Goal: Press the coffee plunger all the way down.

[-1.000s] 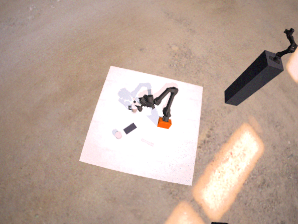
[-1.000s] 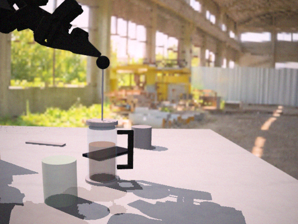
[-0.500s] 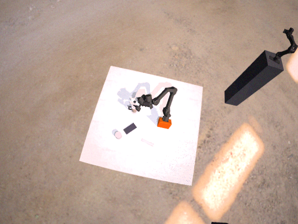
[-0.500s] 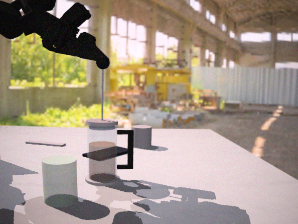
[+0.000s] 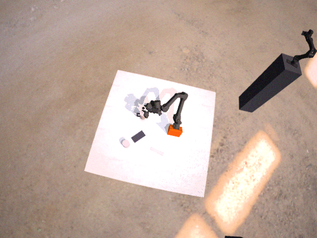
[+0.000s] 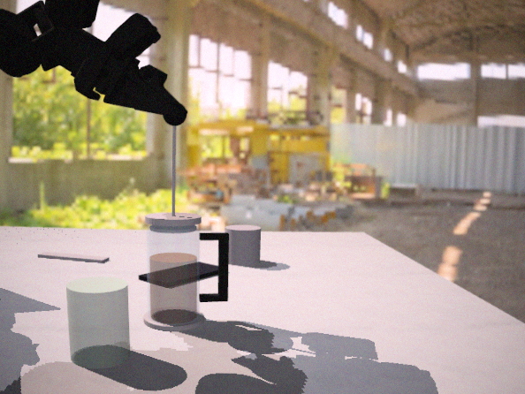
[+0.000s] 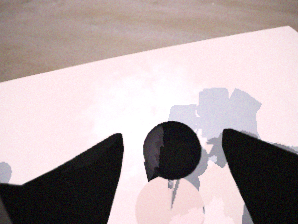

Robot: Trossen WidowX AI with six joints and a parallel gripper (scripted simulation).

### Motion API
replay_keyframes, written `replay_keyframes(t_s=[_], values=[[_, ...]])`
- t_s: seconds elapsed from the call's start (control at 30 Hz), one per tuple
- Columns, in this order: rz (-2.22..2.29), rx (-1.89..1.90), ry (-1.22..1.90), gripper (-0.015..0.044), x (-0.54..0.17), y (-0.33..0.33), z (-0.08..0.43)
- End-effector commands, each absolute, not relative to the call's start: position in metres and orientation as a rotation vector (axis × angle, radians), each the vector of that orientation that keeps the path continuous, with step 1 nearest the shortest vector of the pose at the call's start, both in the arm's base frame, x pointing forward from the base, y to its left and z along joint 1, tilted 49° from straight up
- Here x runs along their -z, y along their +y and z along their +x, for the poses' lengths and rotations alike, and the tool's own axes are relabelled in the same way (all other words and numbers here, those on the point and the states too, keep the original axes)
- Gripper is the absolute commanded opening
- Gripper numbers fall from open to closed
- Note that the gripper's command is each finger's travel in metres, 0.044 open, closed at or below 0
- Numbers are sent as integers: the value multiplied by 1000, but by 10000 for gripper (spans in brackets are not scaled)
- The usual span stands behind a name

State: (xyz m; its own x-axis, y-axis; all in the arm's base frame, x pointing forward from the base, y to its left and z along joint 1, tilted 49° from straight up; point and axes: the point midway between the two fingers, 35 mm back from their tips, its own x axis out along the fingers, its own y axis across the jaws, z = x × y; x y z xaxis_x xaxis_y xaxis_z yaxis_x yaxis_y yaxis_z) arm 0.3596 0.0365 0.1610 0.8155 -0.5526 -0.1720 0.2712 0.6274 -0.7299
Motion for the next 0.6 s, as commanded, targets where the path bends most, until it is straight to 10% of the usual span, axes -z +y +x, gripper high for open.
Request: replay_keyframes(t_s=[0.0, 0.57], values=[[-757, 482, 402, 151, -161, 37, 360], [-756, 481, 404, 119, -156, 32, 362]])
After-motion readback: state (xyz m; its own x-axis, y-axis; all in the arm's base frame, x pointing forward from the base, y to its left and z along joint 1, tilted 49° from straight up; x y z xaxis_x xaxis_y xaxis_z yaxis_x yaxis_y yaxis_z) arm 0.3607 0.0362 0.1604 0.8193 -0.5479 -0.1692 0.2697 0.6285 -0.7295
